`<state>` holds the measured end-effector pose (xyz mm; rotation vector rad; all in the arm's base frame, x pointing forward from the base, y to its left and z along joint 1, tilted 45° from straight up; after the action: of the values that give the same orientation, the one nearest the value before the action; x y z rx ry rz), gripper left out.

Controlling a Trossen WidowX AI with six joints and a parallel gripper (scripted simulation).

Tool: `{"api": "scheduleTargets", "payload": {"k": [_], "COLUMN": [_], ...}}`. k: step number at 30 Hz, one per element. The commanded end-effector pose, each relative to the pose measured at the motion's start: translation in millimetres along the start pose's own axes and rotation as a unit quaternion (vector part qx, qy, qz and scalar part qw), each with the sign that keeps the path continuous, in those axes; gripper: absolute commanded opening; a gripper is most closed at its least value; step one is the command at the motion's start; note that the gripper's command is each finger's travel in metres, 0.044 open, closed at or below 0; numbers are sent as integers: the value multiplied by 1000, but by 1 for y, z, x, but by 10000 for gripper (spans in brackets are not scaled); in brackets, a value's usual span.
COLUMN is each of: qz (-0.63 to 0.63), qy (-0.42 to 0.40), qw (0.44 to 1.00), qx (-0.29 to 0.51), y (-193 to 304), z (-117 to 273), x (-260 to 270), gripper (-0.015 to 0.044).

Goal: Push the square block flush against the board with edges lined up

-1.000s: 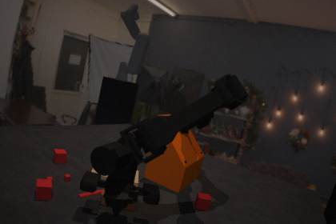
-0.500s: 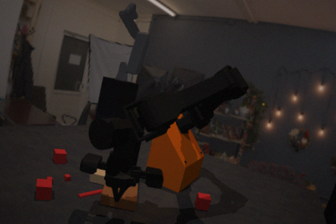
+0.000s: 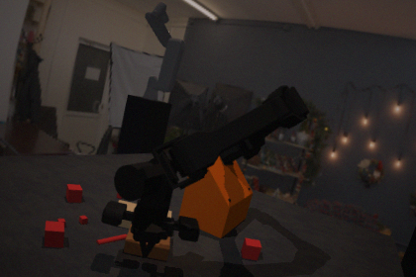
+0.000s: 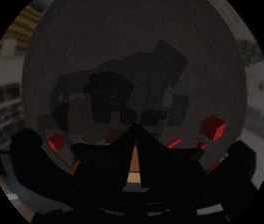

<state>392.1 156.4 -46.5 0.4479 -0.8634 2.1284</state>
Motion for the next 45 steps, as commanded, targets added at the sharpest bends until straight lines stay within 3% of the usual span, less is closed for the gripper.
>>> {"api": "scheduleTargets", "payload": {"k": [1,45], "qz": [-7,-8], "qy": [-4,-4], "qw": [1000,1000], "qx": [7,8], "y": [7,34], "z": [-20,-20], "x": [1,-1], "gripper": [0,0]}}
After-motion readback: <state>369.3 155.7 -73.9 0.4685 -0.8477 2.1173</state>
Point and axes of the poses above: the point midway between the two fingers, 35 mm back from their tips, its own z axis back along the fingers, its own x axis across the jaws, y = z × x, the point moved 2 cm from there along z, back along the fingers
